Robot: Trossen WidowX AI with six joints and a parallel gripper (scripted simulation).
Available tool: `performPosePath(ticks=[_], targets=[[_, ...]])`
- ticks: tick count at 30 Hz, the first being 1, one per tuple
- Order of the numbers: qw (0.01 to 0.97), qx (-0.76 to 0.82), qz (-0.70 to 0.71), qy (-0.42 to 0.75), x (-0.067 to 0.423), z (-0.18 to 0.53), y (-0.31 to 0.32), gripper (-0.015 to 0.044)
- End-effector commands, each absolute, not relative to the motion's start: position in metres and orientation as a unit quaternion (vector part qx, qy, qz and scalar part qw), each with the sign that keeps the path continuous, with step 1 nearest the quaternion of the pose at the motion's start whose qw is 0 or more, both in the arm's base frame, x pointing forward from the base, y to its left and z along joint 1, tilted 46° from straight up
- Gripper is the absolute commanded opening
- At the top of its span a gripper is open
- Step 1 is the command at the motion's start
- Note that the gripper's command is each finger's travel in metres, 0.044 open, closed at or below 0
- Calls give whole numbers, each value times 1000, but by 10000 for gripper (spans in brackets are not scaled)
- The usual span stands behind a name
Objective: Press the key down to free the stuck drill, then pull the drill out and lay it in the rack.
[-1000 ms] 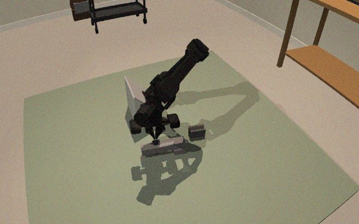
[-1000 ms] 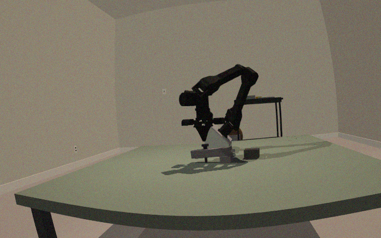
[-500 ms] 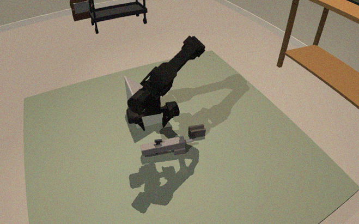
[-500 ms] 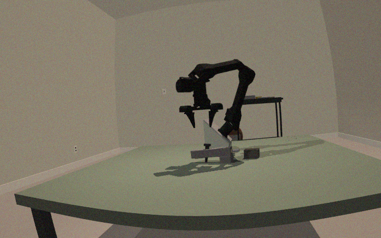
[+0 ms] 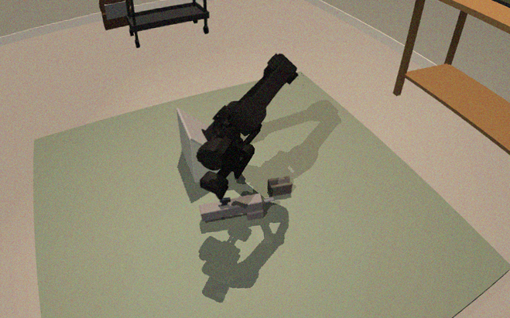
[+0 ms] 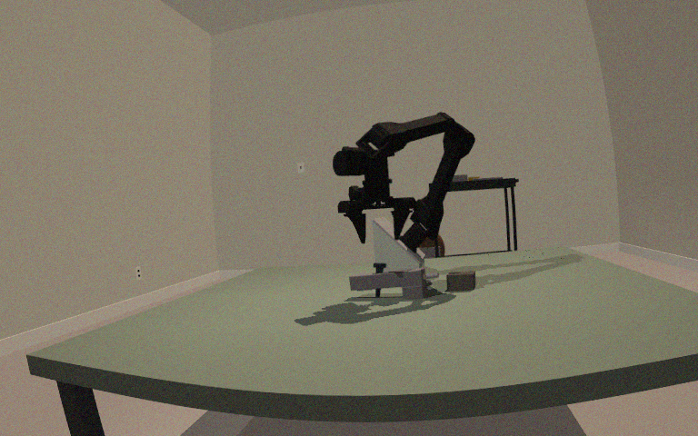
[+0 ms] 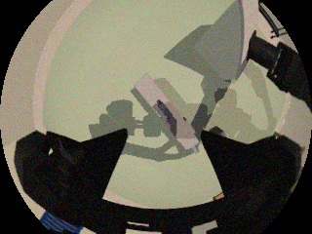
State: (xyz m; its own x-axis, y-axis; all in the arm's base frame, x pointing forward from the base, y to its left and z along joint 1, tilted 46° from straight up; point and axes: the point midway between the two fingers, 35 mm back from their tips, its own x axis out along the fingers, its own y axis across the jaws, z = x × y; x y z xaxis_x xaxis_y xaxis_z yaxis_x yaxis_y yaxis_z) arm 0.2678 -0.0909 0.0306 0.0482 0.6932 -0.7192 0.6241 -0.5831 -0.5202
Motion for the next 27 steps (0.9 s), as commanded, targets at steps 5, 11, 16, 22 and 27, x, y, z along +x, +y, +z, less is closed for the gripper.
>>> performPosePath(ticks=[5,11,16,22,27], targets=[[-402,-610,160,-664,285,51,-42,440],[-499,-534,45,-681,288,55,-29,440],[-570,-457,-55,-680,290,59,-16,440],[-638,-355,-171,-661,291,63,-3,440],[-682,-262,-266,-629,291,66,9,440]])
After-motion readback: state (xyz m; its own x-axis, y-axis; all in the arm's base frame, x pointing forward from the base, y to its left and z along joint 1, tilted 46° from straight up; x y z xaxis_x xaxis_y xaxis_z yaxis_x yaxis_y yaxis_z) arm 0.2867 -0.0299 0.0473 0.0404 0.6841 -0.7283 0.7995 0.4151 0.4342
